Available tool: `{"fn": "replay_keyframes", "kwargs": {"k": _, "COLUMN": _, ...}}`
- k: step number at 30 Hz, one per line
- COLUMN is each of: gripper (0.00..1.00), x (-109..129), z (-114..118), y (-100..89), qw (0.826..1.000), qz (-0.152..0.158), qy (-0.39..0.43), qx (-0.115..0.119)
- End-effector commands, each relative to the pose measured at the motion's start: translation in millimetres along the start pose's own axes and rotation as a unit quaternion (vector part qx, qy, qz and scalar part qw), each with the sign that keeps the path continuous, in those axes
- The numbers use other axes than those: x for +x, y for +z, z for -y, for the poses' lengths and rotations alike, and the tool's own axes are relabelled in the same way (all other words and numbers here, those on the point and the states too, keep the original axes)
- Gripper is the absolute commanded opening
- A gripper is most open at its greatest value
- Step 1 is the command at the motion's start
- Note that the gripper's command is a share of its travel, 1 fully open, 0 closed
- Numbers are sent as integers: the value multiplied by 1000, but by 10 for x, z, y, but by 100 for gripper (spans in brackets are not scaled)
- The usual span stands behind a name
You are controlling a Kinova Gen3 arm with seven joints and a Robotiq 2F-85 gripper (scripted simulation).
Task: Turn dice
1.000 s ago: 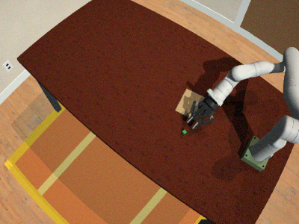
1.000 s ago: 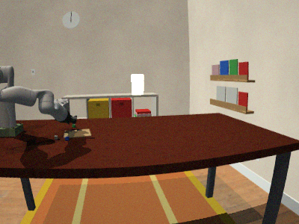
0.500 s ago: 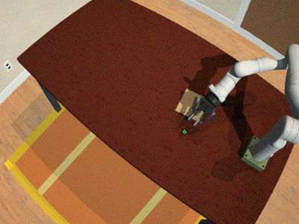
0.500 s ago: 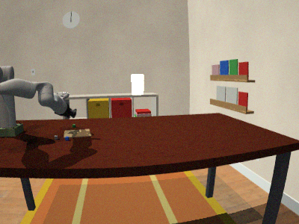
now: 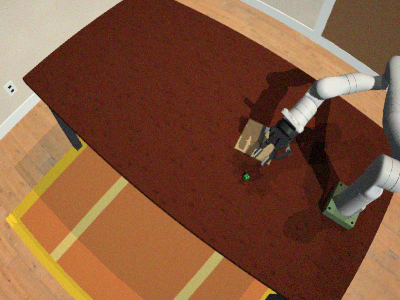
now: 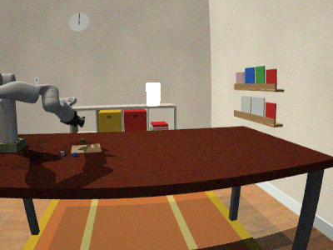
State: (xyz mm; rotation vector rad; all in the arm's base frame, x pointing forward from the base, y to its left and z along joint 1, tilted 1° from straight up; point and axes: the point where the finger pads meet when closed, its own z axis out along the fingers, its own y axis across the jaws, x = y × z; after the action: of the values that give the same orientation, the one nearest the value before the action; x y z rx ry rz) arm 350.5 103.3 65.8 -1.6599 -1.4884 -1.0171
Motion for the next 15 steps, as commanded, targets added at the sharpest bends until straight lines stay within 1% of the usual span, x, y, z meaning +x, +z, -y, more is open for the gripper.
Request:
{"fn": "replay_keyframes", "kwargs": {"k": 1, "gripper": 31, "x": 4, "z": -3, "y": -4, "qw": 1000, "qz": 3, "qy": -1, "qx": 0}}
{"fn": "replay_keyframes", "kwargs": {"k": 7, "gripper": 31, "x": 26, "z": -6, "y": 1, "qw": 1000, "qz": 24, "qy": -1, "qx": -1}}
{"fn": "replay_keyframes", "kwargs": {"k": 13, "gripper": 31, "x": 91, "z": -7, "y": 20, "qw": 998, "qz": 69, "qy": -4, "qx": -2}}
{"fn": "replay_keyframes", "kwargs": {"k": 15, "gripper": 31, "x": 91, "z": -7, "y": 20, "qw": 998, "qz": 69, "qy": -4, "qx": -2}}
